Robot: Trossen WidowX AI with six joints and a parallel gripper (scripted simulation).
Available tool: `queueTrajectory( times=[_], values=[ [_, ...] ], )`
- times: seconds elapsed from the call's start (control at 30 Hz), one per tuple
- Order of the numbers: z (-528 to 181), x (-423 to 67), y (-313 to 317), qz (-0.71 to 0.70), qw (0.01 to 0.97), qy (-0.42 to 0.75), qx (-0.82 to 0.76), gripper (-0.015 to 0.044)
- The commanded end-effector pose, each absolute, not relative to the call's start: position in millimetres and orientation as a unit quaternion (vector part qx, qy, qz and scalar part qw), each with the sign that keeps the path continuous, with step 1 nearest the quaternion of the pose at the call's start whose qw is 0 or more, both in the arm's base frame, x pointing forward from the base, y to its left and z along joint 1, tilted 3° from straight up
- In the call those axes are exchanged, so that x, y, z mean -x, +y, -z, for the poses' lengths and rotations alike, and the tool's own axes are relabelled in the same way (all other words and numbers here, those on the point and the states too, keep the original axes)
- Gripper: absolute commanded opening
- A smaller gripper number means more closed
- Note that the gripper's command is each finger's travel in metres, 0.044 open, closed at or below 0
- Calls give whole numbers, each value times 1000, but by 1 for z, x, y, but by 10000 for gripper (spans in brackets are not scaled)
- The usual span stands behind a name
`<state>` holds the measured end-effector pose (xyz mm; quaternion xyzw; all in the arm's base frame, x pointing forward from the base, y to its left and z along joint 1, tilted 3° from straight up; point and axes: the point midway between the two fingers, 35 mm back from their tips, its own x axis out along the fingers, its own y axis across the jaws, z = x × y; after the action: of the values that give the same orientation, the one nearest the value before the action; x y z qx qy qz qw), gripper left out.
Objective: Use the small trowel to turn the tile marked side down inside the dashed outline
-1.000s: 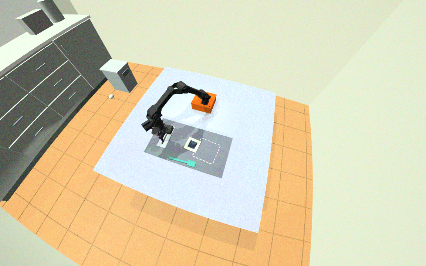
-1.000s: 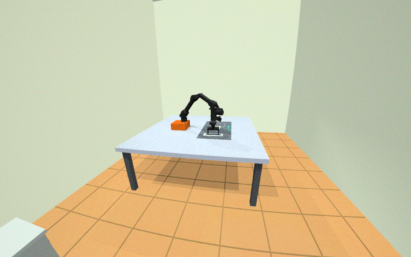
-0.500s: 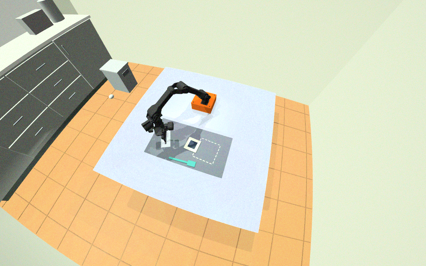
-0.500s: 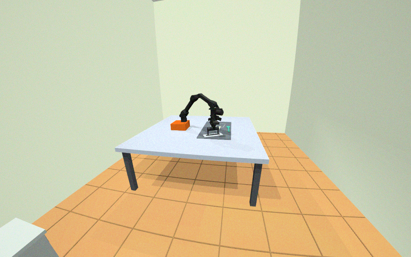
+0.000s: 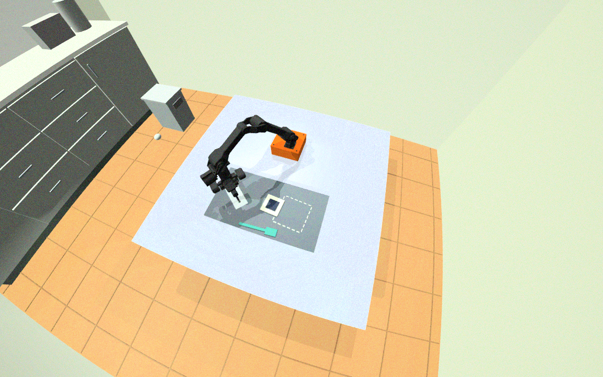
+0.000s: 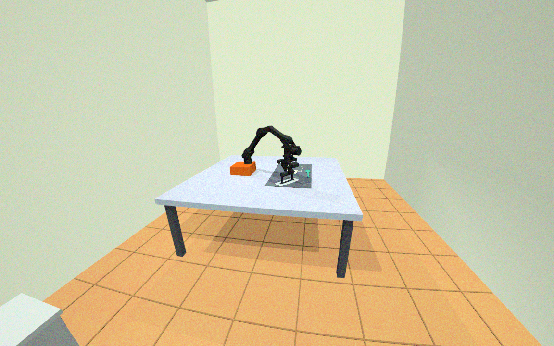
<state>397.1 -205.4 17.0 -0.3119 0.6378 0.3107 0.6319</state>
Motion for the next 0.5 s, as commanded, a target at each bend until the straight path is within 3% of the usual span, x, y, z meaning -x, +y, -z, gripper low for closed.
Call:
queueTrajectory(
  times=[0.0,0.27,0.47],
  values=[
    [-16,-397,-206,-349,612,618,350,130],
    [-16,-397,-206,-371,599,605,372,130],
    [-16,-397,-206,-371,599,605,372,270]
  ],
)
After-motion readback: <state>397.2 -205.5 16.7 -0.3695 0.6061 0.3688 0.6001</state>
